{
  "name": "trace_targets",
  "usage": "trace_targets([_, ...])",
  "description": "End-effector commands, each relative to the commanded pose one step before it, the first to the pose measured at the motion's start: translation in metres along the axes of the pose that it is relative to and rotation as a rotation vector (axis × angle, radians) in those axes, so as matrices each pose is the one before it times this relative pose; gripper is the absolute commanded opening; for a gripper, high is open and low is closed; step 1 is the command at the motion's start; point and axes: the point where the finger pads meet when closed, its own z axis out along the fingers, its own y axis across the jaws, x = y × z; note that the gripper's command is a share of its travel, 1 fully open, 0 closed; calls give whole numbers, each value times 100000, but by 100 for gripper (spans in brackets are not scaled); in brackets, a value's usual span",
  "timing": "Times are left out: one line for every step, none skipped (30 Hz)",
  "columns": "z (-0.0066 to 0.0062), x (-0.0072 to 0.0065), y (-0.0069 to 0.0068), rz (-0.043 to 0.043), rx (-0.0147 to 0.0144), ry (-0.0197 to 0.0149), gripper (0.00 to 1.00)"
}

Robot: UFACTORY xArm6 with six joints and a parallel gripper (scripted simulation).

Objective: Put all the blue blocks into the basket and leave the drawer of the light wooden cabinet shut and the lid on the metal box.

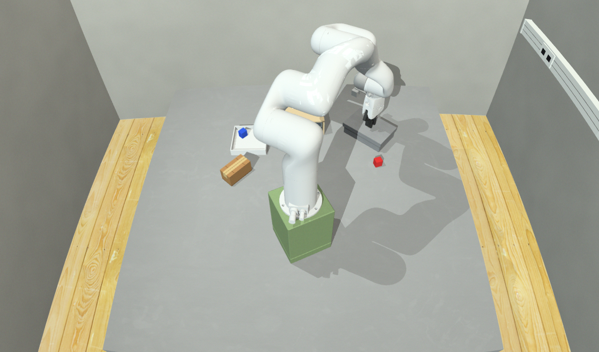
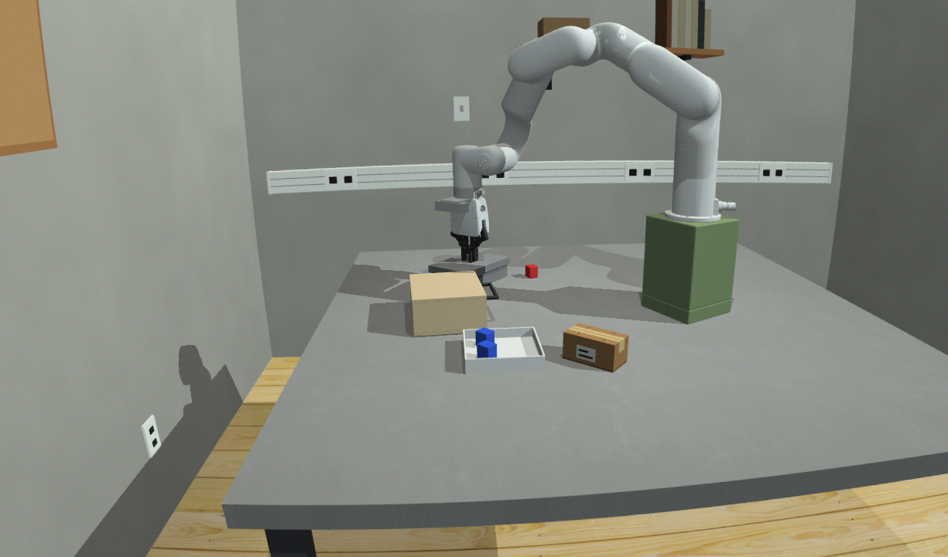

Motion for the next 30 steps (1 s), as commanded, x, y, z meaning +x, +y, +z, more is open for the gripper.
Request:
trace_targets([-156, 44, 227, 0, -522, 102, 0])
trace_targets([15, 0, 0, 0, 0, 0, 0])
trace_targets([13, 0, 0, 0, 0, 0, 0])
trace_targets([12, 0, 0, 0, 0, 0, 0])
trace_targets([11, 0, 0, 0, 0, 0, 0])
trace_targets([9, 0, 0, 0, 0, 0, 0])
trace_targets([8, 0, 0, 0, 0, 0, 0])
trace_targets([7, 0, 0, 0, 0, 0, 0])
trace_targets([6, 0, 0, 0, 0, 0, 0])
trace_targets([5, 0, 0, 0, 0, 0, 0])
trace_targets([4, 0, 0, 0, 0, 0, 0])
trace_targets([3, 0, 0, 0, 0, 0, 0])
trace_targets([2, 0, 0, 0, 0, 0, 0])
trace_targets([1, 0, 0, 0, 0, 0, 0])
trace_targets([0, 0, 0, 0, 0, 0, 0])
trace_targets([0, 0, 0, 0, 0, 0, 0])
trace_targets([1, 0, 0, 0, 0, 0, 0])
trace_targets([0, 0, 0, 0, 0, 0, 0])
trace_targets([0, 0, 0, 0, 0, 0, 0])
trace_targets([0, 0, 0, 0, 0, 0, 0])
trace_targets([0, 0, 0, 0, 0, 0, 0])
trace_targets([0, 0, 0, 0, 0, 0, 0])
trace_targets([0, 0, 0, 0, 0, 0, 0])
trace_targets([0, 0, 0, 0, 0, 0, 0])
trace_targets([0, 0, 0, 0, 0, 0, 0])
trace_targets([0, 0, 0, 0, 0, 0, 0])
trace_targets([0, 0, 0, 0, 0, 0, 0])
trace_targets([0, 0, 0, 0, 0, 0, 0])
trace_targets([0, 0, 0, 0, 0, 0, 0])
trace_targets([0, 0, 0, 0, 0, 0, 100])
